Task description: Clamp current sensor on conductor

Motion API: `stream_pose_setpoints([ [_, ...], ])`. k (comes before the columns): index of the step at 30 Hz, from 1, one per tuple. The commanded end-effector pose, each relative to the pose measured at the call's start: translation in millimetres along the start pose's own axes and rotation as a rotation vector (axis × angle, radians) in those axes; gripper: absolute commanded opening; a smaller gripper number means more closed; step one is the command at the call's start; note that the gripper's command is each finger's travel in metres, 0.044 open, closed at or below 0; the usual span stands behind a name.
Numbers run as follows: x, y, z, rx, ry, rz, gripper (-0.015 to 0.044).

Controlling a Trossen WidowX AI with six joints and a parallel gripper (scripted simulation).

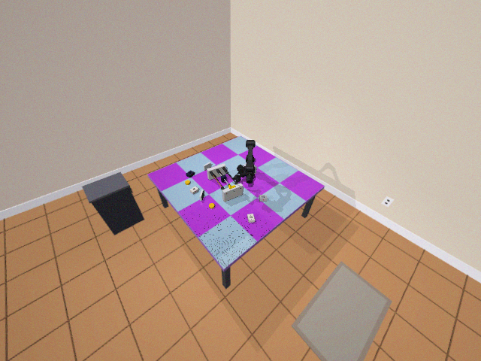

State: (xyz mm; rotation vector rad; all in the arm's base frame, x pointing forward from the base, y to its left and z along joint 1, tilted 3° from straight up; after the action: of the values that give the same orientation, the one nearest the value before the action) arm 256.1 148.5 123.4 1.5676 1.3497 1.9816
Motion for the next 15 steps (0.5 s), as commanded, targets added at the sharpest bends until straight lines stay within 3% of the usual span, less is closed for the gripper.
stream_pose_setpoints([
  [1,1.0,-1.2,-0.2,0.005,0.001,0.007,0.0440],
  [9,-0.3,-0.4,-0.1,0.002,-0.007,0.016,0.0440],
  [15,-38.2,29.7,1.5,-0.124,-0.179,0.311,0.0440],
])
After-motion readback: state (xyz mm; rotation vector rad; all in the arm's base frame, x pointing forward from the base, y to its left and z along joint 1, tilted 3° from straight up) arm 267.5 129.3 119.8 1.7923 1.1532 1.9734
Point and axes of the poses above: the point midway between the two fingers, 35 mm back from their tips, its own x axis back along the fingers, its own z axis across the jaws, y = z × x, the point moved 2 cm from there along x, back along the fingers, and after that the axes turned 10 degrees about x, right-handed, at the moved point
